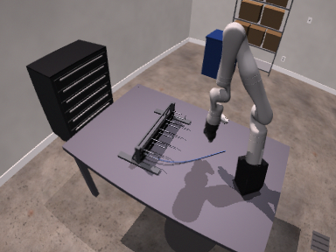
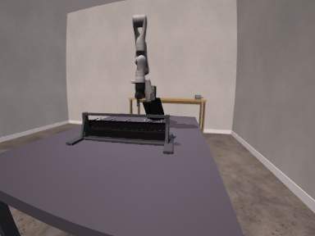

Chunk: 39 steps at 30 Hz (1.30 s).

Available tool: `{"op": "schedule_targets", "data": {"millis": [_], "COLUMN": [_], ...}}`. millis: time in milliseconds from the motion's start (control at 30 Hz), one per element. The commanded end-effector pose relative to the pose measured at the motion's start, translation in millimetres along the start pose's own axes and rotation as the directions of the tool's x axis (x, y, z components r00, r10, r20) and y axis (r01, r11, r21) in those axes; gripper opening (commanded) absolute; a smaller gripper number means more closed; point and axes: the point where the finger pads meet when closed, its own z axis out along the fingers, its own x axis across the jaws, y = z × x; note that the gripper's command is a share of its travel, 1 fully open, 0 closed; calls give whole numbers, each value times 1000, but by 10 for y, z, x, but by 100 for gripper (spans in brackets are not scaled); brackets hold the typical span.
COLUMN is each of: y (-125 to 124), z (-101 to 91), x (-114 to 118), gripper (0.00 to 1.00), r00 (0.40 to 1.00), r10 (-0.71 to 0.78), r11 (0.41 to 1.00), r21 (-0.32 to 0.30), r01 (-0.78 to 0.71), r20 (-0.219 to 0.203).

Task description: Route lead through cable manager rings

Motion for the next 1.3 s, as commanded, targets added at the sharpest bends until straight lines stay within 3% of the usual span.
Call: {"op": "schedule_targets", "data": {"millis": [0,533,567,1267], "y": [-63,-117,-117,-117], "z": [6,10,10,10], "x": [12,46,46,46], "gripper": [0,0,67,67], "r00": [1000,999,999,999], "r10": [21,38,38,38], "r11": [1000,999,999,999], "r21": [7,15,15,15], "r01": [-21,-38,-38,-38], "r20": [-5,-9,-9,-9]}}
